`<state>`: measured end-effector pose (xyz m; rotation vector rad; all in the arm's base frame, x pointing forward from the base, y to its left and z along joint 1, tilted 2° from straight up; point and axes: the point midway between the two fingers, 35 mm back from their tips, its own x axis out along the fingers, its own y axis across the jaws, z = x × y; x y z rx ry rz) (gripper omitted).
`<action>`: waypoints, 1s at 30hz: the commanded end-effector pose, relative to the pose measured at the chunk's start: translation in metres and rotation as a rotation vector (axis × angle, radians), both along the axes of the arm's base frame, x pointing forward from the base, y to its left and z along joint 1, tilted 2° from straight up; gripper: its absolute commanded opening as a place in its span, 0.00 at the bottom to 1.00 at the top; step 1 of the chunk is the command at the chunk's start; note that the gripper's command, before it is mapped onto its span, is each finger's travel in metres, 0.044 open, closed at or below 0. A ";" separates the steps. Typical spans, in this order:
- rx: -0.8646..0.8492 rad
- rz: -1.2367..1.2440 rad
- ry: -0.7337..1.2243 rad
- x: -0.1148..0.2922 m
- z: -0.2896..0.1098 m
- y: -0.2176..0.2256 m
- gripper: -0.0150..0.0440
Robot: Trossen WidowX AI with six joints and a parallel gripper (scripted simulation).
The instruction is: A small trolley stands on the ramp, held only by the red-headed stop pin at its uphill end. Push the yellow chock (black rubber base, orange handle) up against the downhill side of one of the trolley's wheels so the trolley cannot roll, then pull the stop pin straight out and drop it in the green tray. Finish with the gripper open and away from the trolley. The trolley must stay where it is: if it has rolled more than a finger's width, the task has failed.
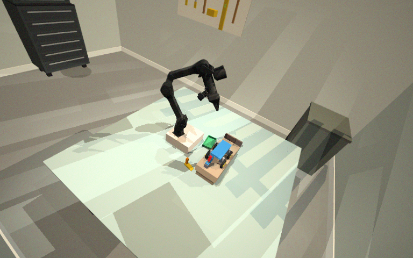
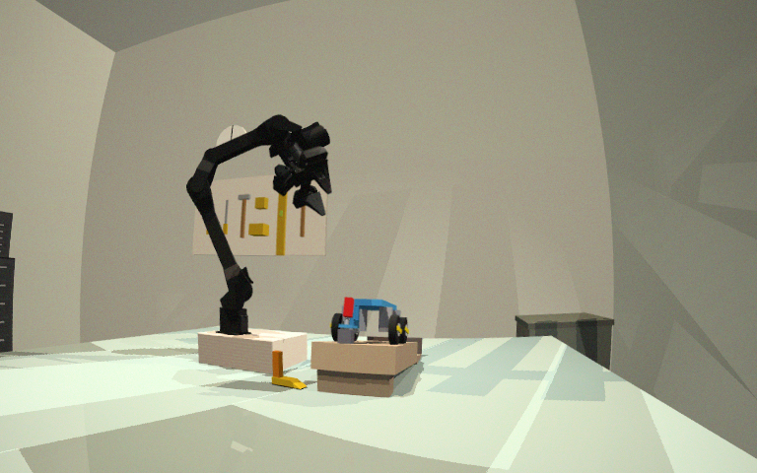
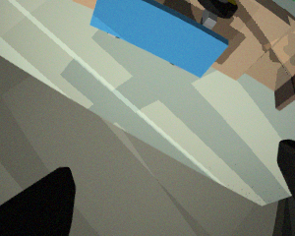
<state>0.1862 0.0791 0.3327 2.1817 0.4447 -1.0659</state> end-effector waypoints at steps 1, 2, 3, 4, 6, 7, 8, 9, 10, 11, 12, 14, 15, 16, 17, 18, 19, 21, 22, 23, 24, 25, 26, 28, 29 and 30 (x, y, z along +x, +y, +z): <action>-0.004 0.002 0.002 0.001 -0.001 0.000 0.89; -0.017 0.007 0.009 0.002 -0.003 -0.001 0.84; -0.037 0.016 0.020 0.006 -0.007 -0.002 0.80; -0.061 0.028 0.034 0.009 -0.012 -0.004 0.75; -0.107 0.051 0.063 0.017 -0.021 -0.009 0.67; -0.129 0.064 0.079 0.020 -0.026 -0.011 0.62; -0.149 0.076 0.094 0.023 -0.031 -0.014 0.58; -0.169 0.089 0.111 0.027 -0.036 -0.017 0.58; -0.188 0.102 0.127 0.030 -0.041 -0.020 0.58; -0.206 0.115 0.144 0.033 -0.046 -0.023 0.58; -0.224 0.129 0.161 0.036 -0.051 -0.026 0.58; -0.255 0.157 0.196 0.041 -0.061 -0.034 0.58; -0.270 0.171 0.214 0.044 -0.067 -0.037 0.58; -0.283 0.186 0.232 0.046 -0.072 -0.041 0.58; -0.295 0.201 0.250 0.048 -0.077 -0.045 0.58; -0.307 0.217 0.268 0.050 -0.082 -0.049 0.58; -0.318 0.232 0.285 0.052 -0.088 -0.054 0.58; -0.336 0.264 0.320 0.055 -0.098 -0.062 0.58; -0.344 0.281 0.337 0.056 -0.103 -0.067 0.58; -0.352 0.297 0.354 0.057 -0.109 -0.071 0.58; -0.358 0.314 0.370 0.058 -0.114 -0.075 0.58; -0.364 0.331 0.386 0.059 -0.119 -0.080 0.58; -0.368 0.349 0.402 0.059 -0.124 -0.084 0.58; -0.376 0.384 0.433 0.060 -0.135 -0.094 0.58; -0.378 0.402 0.448 0.060 -0.140 -0.098 0.58; -0.379 0.420 0.462 0.060 -0.145 -0.103 0.58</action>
